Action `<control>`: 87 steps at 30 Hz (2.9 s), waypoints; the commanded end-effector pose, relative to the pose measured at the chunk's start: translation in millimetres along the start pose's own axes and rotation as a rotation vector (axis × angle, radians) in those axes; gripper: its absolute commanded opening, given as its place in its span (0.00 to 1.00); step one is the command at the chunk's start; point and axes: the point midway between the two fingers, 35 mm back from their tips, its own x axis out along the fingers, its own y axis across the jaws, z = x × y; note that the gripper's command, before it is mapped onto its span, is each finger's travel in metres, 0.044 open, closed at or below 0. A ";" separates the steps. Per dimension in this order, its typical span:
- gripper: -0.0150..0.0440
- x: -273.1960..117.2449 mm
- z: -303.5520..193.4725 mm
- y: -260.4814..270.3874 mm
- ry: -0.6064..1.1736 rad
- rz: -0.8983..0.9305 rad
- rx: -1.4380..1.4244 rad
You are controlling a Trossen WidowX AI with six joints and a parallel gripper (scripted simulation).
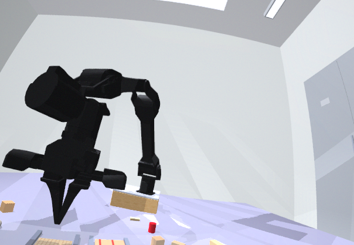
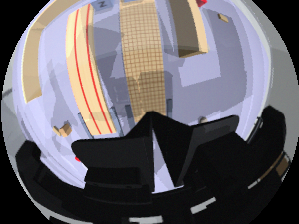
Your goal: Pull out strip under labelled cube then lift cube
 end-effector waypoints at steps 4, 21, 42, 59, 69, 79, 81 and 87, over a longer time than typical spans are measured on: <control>0.25 14.2 -2.1 0.0 0.009 -0.001 -0.005; 0.25 39.3 -3.8 -1.2 0.009 -0.001 -0.005; 0.25 39.9 -3.8 -1.2 0.009 -0.001 -0.005; 0.25 41.2 -3.8 -1.2 0.009 -0.001 -0.005; 0.25 42.2 -3.8 -1.2 0.009 -0.001 -0.005; 0.25 43.2 -3.5 -1.4 0.009 -0.001 -0.005; 0.25 43.4 -3.5 -1.5 0.009 -0.001 -0.005; 0.25 44.0 -3.3 -1.6 0.009 -0.001 -0.005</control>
